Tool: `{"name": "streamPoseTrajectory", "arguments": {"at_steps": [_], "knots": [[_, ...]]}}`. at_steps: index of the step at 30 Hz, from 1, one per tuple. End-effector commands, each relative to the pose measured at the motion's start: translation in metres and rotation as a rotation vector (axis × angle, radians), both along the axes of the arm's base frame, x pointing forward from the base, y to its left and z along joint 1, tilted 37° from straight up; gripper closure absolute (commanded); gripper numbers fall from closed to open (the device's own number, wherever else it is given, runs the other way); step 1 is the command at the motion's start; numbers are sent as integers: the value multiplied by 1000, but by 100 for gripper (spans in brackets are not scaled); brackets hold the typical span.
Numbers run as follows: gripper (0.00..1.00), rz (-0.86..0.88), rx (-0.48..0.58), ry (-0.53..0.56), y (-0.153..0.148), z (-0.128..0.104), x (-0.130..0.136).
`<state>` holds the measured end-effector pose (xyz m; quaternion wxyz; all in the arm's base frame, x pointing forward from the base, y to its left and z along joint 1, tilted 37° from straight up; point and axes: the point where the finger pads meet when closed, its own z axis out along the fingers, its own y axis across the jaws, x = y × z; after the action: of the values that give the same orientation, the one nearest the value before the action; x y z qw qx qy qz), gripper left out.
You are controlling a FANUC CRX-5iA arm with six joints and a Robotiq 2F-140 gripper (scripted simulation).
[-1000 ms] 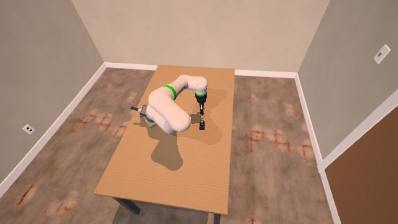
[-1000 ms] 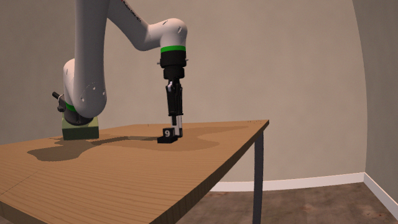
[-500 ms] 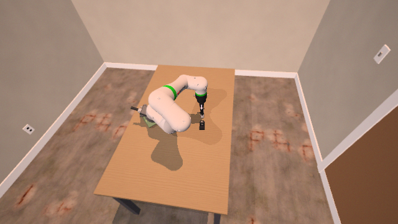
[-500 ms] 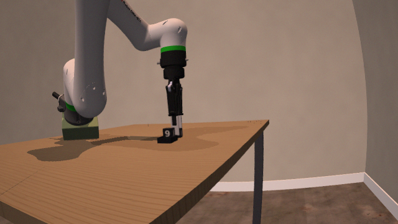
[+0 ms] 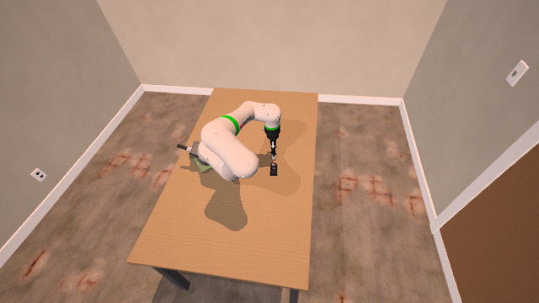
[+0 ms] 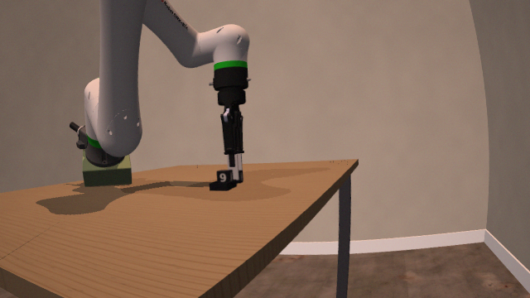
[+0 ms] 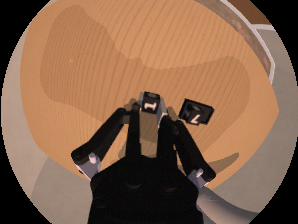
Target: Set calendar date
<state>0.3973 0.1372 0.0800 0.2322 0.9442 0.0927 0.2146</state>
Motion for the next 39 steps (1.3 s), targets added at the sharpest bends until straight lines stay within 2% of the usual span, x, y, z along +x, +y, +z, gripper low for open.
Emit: {"name": "streamPoseTrajectory", "arguments": {"at_steps": [1,12,26,32,39], "knots": [[80,0,0,0,0,0,0],[71,0,0,0,0,0,0],[71,0,0,0,1,1,-1],[71,0,0,0,4,8,-5],[71,0,0,0,18,35,-20]]}}
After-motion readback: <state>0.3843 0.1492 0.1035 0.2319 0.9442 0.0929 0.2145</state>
